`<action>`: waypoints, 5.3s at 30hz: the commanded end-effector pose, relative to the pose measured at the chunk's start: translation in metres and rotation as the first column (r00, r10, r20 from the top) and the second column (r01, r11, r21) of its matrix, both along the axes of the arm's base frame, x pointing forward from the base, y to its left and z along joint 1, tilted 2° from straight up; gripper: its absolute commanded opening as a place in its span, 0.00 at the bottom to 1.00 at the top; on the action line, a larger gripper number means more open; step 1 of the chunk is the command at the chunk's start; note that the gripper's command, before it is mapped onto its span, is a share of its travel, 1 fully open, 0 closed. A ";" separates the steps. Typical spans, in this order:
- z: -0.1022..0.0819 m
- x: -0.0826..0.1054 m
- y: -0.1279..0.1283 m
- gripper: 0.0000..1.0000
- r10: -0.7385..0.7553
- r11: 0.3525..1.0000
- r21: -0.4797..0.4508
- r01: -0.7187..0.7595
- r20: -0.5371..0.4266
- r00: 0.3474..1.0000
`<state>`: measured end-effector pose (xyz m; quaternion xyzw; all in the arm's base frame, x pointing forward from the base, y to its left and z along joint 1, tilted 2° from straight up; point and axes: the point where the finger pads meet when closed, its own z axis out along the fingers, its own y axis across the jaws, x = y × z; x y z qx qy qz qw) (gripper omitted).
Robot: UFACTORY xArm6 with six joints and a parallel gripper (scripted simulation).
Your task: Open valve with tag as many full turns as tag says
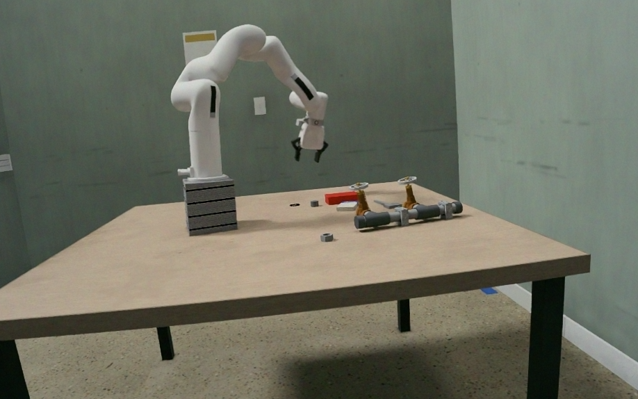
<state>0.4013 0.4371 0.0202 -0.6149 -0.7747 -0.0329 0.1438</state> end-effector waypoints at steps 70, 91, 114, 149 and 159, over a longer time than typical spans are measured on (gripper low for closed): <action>0.044 0.138 -0.600 1.00 -0.943 -0.316 -0.185 0.930 0.164 -0.288; 0.044 0.138 -0.600 1.00 -0.943 -0.316 -0.185 0.930 0.164 -0.288; 0.044 0.138 -0.600 1.00 -0.943 -0.316 -0.185 0.930 0.164 -0.288; 0.011 0.035 -0.627 1.00 -0.252 -0.934 -0.270 0.233 0.036 -0.967; 0.011 0.035 -0.627 1.00 0.049 -0.956 -0.289 -0.048 0.005 -0.999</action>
